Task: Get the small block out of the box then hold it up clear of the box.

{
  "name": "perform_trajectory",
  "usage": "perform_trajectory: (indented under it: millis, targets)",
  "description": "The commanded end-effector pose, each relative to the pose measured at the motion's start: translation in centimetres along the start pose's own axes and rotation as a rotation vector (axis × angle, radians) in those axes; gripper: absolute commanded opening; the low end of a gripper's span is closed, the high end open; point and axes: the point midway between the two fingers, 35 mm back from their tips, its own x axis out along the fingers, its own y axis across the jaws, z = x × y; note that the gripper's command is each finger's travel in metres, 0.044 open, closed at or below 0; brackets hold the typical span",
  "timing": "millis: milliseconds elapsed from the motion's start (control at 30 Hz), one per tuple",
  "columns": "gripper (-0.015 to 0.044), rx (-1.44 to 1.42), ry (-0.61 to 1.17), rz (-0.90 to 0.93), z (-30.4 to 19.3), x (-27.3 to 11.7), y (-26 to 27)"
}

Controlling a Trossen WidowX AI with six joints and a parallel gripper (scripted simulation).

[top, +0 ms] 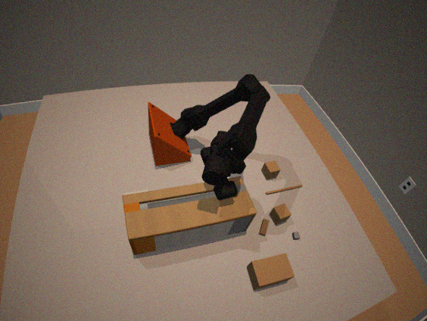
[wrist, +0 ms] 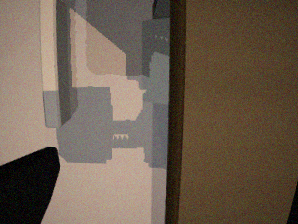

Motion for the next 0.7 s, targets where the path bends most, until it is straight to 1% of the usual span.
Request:
perform_trajectory:
  millis: [0, 233, 333, 467, 567, 633, 667]
  targets:
    - [0.0400, -0.001, -0.005, 0.002, 1.1, 0.2, 0.1]
    - [0.0400, 0.000, -0.004, 0.001, 1.4, 0.1, 0.0]
    - [0.0400, 0.005, 0.005, -0.005, -0.7, -1.4, -0.5]
    - [0.0400, 0.016, 0.009, -0.015, -6.6, -5.5, -0.5]
    - [0.0400, 0.018, -0.002, -0.020, -10.0, -7.6, 0.3]
    - [0.0400, 0.018, -0.005, -0.022, -10.8, -8.1, 0.5]
    - [0.0400, 0.018, 0.009, -0.031, -8.2, -6.7, -0.3]
